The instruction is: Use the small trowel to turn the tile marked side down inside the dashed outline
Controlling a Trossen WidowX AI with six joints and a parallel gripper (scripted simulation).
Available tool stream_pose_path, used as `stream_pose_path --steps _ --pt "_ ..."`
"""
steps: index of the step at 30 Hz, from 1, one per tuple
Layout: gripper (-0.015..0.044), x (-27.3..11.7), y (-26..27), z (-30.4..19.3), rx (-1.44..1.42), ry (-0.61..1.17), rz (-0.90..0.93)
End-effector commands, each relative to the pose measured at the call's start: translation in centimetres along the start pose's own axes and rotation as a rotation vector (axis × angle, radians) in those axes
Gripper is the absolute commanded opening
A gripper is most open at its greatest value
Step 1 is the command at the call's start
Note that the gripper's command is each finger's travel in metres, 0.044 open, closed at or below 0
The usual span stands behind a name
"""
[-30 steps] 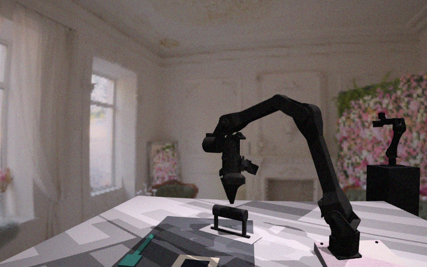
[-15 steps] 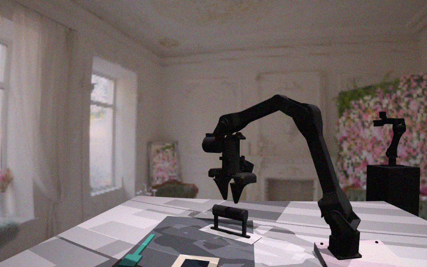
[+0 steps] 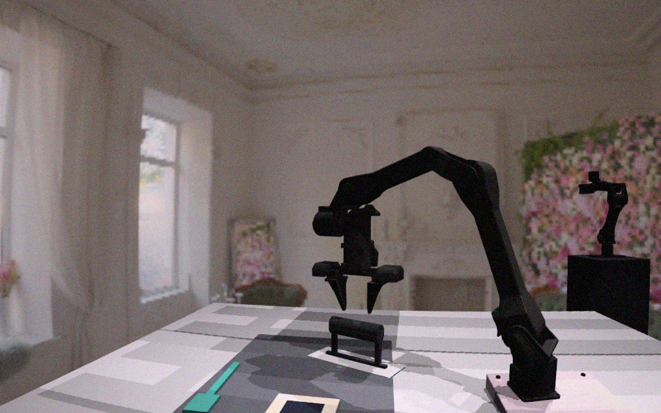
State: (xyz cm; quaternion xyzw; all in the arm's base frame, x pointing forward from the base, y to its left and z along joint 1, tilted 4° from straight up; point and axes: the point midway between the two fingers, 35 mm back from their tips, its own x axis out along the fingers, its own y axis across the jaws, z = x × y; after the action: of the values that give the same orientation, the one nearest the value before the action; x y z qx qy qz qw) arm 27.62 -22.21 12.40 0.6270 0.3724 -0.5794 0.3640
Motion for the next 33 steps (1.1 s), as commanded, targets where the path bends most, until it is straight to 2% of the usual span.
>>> stream_pose_path --steps 1,33 --pt "0.0270 -0.01 0.00 -0.03 -0.173 0.003 -0.001" --pt "0.0270 0.02 0.13 0.02 -1.284 0.003 0.001"
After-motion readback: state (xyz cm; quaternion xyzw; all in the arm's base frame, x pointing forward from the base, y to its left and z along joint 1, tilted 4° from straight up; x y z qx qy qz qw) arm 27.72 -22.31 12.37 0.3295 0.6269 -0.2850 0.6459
